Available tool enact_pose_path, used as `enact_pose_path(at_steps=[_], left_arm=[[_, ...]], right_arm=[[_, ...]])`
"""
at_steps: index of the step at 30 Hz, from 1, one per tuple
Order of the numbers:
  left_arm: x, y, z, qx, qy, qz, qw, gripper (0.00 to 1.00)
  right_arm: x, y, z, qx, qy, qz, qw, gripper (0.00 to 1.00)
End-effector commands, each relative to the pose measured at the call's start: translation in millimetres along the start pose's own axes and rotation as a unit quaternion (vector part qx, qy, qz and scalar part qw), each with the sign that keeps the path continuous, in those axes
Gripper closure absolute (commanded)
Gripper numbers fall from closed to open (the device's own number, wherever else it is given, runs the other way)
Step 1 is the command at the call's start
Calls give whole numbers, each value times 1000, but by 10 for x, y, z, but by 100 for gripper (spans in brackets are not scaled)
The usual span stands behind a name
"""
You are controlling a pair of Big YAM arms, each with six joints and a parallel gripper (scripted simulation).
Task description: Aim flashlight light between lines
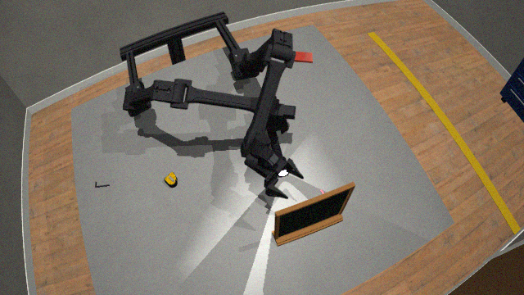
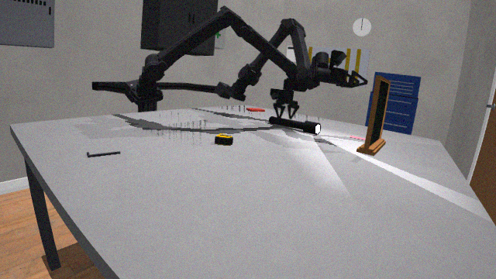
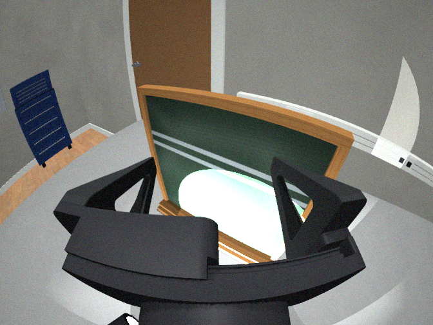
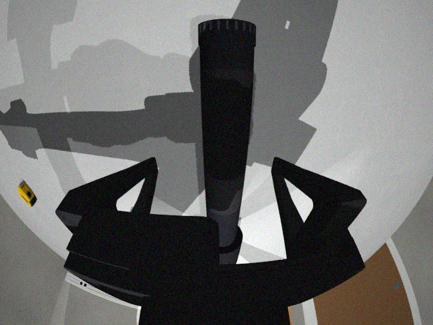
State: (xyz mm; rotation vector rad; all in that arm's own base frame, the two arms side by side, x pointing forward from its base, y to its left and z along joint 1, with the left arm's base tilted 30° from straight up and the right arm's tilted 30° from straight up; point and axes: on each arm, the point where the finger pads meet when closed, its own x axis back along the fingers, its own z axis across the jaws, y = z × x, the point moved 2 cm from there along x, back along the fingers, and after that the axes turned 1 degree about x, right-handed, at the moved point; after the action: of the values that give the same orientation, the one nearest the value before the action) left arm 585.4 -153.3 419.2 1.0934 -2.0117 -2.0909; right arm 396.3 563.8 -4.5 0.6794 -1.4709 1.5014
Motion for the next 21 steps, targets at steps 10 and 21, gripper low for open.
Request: enact_pose_path(at_steps=[10,21], left_arm=[[-61,209,-24,20,5,-14,1000,0],[-61,209,-24,20,5,-14,1000,0]], right_arm=[[407,-21,-217,-5,-33,11,999,0],[421,-11,-190,-5,-34,11,999,0]])
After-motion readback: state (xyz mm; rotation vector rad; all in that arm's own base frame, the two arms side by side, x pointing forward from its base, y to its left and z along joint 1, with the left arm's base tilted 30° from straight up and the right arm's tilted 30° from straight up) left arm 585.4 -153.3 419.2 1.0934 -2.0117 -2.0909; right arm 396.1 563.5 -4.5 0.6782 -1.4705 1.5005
